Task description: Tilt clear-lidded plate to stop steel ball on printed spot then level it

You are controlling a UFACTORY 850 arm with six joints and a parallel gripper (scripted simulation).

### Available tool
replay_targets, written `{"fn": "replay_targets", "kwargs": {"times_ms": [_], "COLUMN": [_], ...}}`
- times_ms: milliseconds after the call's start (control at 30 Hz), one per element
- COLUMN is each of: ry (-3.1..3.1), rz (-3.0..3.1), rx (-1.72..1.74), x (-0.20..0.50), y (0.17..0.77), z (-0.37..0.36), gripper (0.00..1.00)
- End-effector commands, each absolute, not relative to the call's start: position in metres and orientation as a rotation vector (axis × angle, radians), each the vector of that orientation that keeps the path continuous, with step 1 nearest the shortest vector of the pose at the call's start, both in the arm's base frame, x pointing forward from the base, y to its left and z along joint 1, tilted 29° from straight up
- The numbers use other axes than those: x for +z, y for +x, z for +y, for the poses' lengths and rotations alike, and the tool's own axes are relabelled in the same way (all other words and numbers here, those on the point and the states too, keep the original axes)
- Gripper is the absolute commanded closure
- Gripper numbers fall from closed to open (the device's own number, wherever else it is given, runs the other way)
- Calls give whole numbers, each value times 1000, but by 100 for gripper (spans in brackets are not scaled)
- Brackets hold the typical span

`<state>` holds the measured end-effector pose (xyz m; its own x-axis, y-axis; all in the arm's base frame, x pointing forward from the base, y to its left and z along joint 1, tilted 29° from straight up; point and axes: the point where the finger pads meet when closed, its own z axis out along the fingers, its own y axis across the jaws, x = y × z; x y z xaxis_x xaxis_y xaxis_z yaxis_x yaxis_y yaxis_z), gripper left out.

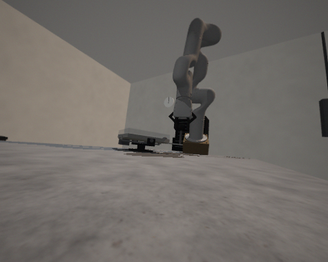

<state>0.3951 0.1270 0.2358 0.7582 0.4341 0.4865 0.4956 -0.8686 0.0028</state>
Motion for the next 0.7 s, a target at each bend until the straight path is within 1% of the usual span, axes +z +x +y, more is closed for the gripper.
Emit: {"fn": "replay_targets", "kwargs": {"times_ms": [0, 600, 633, 667], "ry": [-2826, -2826, -2826, -2826], "rz": [-751, -751, -751, -751], "rx": [-737, -737, -737, -737], "x": [235, 235, 235, 235], "y": [396, 396, 396, 396], "z": [127, 127, 127, 127], "gripper": [39, 39, 100, 100]}}
